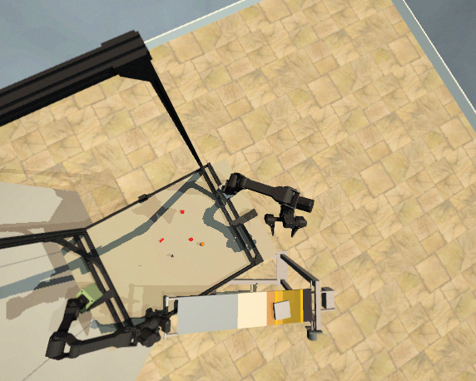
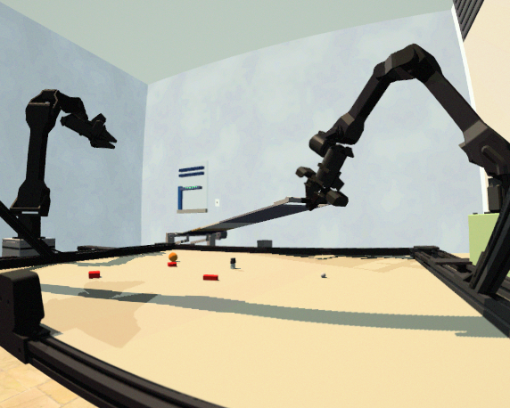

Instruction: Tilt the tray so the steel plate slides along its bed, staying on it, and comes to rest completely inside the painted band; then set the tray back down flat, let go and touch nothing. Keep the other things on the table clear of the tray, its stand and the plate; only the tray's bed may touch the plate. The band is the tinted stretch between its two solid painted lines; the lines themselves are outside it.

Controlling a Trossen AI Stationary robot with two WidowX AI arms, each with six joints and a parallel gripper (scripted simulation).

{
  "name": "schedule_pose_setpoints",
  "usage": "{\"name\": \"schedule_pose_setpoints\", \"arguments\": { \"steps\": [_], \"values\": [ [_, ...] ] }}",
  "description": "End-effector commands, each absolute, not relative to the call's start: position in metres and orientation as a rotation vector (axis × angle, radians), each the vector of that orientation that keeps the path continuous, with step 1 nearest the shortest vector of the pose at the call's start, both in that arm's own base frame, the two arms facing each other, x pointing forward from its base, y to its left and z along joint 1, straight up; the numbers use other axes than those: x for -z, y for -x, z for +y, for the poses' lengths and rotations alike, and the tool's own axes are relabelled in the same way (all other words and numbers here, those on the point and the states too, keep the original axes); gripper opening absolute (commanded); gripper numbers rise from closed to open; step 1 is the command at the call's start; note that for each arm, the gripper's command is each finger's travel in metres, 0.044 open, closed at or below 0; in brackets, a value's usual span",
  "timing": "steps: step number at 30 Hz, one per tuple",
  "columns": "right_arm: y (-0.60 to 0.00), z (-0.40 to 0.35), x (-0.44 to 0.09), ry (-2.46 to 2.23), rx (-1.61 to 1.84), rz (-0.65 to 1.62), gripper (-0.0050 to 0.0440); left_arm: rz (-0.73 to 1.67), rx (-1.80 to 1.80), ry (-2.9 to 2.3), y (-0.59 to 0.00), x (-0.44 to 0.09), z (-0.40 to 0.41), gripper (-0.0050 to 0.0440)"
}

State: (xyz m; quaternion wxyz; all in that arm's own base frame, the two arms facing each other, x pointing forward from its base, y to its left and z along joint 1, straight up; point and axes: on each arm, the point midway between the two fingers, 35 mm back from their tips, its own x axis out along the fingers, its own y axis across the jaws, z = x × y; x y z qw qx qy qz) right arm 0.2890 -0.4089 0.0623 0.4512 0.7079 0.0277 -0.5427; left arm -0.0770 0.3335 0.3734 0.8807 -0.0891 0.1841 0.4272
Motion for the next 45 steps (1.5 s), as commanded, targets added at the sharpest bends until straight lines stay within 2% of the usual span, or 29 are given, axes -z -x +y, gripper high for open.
{"name": "schedule_pose_setpoints", "arguments": {
  "steps": [1, 45],
  "values": [
    [-0.293, -0.415, -0.092, -1.733, 1.294, 0.006, 0.0000, 0.382, -0.889, 0.185, 0.077, -0.374, 0.334, 0.0440],
    [-0.294, -0.417, -0.102, -1.728, 1.276, -0.016, 0.0000, 0.382, -0.889, 0.185, 0.077, -0.374, 0.334, 0.0440]
  ]
}}
